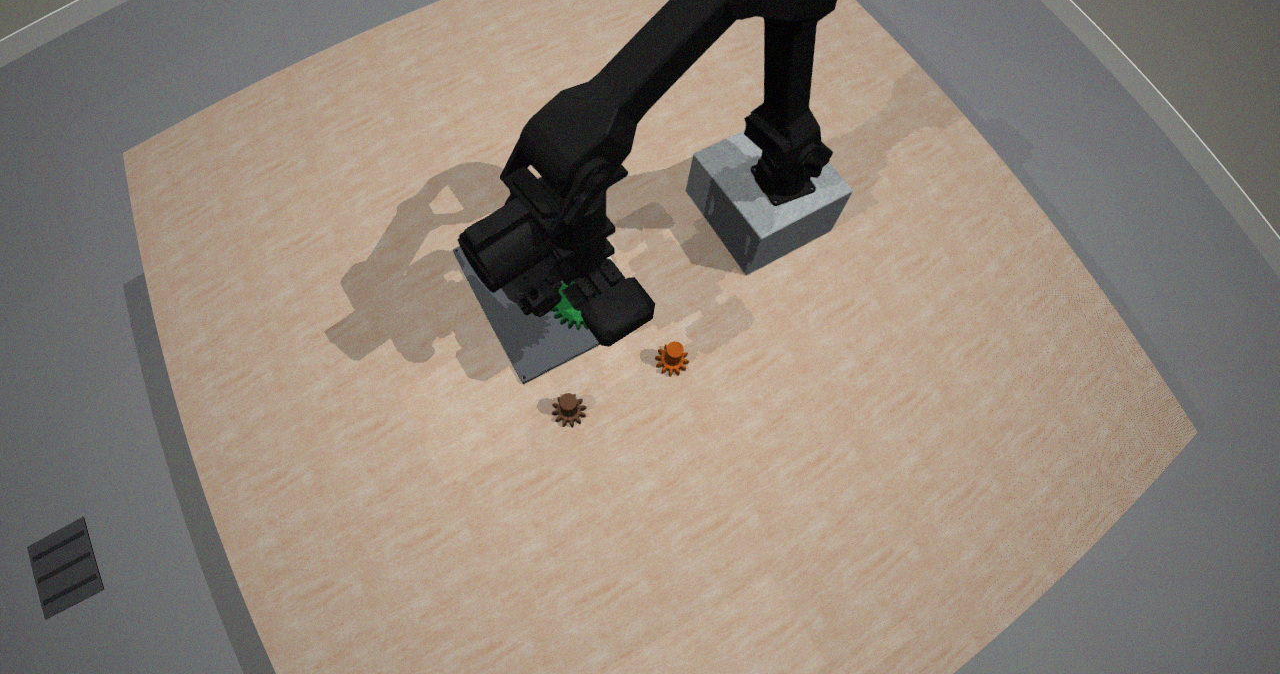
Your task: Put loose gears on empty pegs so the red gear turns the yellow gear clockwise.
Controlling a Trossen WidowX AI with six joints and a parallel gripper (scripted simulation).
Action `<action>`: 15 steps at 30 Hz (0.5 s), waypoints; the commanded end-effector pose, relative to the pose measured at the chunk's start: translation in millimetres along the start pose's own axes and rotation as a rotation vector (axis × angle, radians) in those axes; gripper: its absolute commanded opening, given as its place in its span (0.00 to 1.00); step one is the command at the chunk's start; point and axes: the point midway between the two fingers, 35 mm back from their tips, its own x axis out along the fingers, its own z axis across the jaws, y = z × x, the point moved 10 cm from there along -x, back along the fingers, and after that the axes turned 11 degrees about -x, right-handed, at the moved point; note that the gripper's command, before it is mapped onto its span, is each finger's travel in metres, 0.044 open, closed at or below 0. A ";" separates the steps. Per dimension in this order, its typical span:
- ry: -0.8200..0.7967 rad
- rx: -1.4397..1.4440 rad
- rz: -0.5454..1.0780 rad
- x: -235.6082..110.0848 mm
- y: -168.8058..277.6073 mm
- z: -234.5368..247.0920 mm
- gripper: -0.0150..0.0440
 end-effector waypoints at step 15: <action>-0.005 -0.006 -0.004 11.0 22.6 -34.6 0.25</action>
